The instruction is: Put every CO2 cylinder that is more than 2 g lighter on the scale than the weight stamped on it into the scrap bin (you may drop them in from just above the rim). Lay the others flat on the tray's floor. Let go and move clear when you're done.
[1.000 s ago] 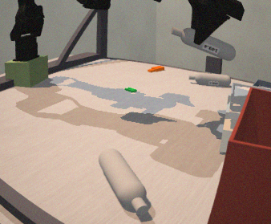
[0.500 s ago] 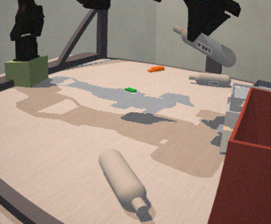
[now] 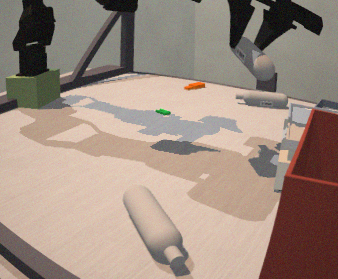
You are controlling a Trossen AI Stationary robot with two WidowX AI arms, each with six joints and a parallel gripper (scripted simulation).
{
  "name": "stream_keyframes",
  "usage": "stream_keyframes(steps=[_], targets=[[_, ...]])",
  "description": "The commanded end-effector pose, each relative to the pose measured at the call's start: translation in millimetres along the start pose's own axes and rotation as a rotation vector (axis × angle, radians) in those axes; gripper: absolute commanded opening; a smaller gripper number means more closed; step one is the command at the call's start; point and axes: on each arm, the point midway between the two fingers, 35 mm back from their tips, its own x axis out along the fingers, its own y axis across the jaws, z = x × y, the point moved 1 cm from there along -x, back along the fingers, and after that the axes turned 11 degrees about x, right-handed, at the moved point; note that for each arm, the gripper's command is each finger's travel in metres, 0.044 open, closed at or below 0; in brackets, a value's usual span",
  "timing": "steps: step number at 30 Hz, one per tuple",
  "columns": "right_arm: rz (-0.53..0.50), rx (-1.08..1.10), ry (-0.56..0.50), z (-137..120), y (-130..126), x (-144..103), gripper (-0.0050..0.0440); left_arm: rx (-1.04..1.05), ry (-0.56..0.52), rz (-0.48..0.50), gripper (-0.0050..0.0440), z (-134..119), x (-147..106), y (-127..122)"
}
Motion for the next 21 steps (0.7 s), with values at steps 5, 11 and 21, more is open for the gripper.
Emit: stream_keyframes(steps=[5, 11, 21], targets=[[-0.003, 0.003, 0.016, -5.3, -1.3, -2.1, 0.0440, 0.310, -0.035, 0.035, -0.0050, 1.5, -10.3, 5.2], [-0.003, 0.003, 0.016, -5.3, -1.3, -2.1, 0.0440, 0.605, -0.040, 0.044, -0.0050, 1.4, -10.5, 5.9], [-0.003, 0.003, 0.016, -5.3, -1.3, -2.1, 0.0440, 0.796, -0.043, 0.050, -0.0050, 1.9, -10.5, 7.1]])
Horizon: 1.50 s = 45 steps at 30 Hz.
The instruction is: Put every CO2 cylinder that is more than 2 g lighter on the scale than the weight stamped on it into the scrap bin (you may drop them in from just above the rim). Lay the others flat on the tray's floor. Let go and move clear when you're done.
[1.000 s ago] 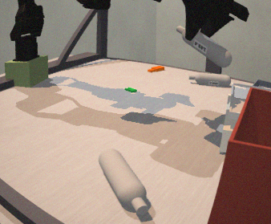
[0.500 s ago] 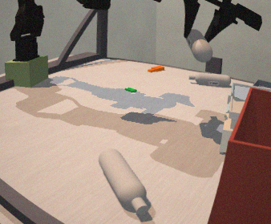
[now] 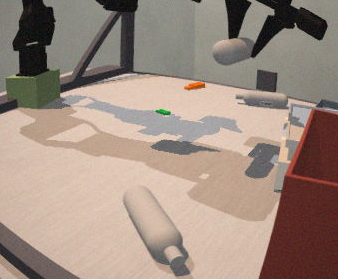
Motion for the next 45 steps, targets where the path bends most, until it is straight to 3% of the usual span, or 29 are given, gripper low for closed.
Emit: stream_keyframes(steps=[1, 15, 28, 45], targets=[[-0.003, 0.003, 0.016, -5, -1, -2, 0.0440, 0.052, 0.001, 0.041, -0.0050, -2, -11, 6], [-0.003, 0.003, 0.016, -5, -1, -2, 0.0440, 0.050, 0.003, 0.035, -0.0050, -1, -9, 7], [-0.003, 0.007, 0.023, -23, -4, 36, 0.0440, 0.050, 0.003, 0.035, -0.0050, -1, -9, 7], [-0.003, 0.005, 0.018, -20, -4, 35, 0.0440, 0.050, 0.003, 0.035, -0.0050, -1, -9, 7]])
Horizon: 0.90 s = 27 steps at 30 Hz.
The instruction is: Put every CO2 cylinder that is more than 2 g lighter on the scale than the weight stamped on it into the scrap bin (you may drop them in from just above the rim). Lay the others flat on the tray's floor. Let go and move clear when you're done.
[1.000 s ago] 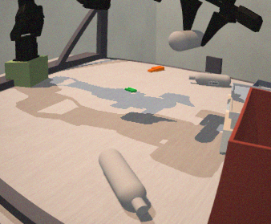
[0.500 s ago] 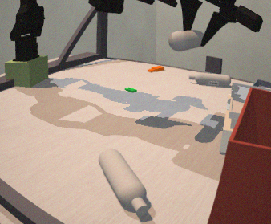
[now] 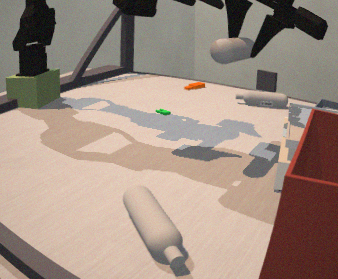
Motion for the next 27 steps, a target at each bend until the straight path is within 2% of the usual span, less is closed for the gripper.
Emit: stream_keyframes(steps=[1, 6, 10, 13, 17, 19, 21, 27], targets=[[-0.009, 0.003, 0.021, -8, -3, -3, 0.0440, 0.001, 0.006, 0.033, -0.0050, -2, -9, 7], [-0.046, -0.032, -0.006, 4, -18, -5, 0.0440, 0.001, 0.006, 0.033, -0.0050, -2, -9, 7], [-0.125, -0.135, -0.121, 44, -51, -1, 0.0440, 0.001, 0.006, 0.033, -0.0050, -2, -9, 7], [-0.149, -0.291, -0.168, 63, -68, -2, 0.0440, -0.026, 0.015, 0.035, -0.0050, -2, -11, 9], [-0.178, -0.498, -0.148, 60, -86, -7, 0.0440, -0.172, 0.035, -0.007, -0.0050, 0, -8, 9], [-0.187, -0.578, -0.138, 62, -87, -10, 0.0440, -0.283, 0.052, -0.031, -0.0050, 1, -8, 10], [-0.187, -0.578, -0.138, 62, -87, -10, 0.0440, -0.283, 0.052, -0.031, -0.0050, 1, -8, 10], [-0.212, -0.794, -0.061, 52, -90, -22, 0.0440, -0.599, 0.104, -0.106, -0.0050, 2, -8, 11]])
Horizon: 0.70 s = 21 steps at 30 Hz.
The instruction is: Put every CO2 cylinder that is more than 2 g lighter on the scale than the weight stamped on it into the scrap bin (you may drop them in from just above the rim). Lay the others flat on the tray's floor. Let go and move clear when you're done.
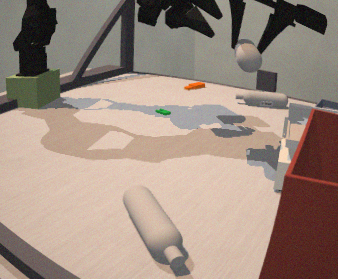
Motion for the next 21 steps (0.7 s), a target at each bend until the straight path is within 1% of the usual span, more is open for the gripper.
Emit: stream_keyframes(steps=[1, 9, 11, 16, 21], targets=[[0.015, -0.149, 0.056, -12, 2, -13, 0.0440, -0.206, 0.035, -0.022, -0.0050, 3, -9, 9], [0.055, -0.427, 0.123, -26, 7, -29, 0.0440, -0.589, 0.087, -0.107, -0.0050, 2, -9, 11], [0.055, -0.427, 0.123, -26, 7, -29, 0.0440, -0.589, 0.087, -0.107, -0.0050, 2, -9, 11], [0.108, -0.672, 0.173, -38, 11, -43, 0.0440, -0.834, 0.125, -0.162, -0.0050, 1, -8, 12], [0.176, -0.910, 0.215, -49, 15, -59, 0.0440, -1.002, 0.151, -0.200, -0.0050, 0, -8, 12]])
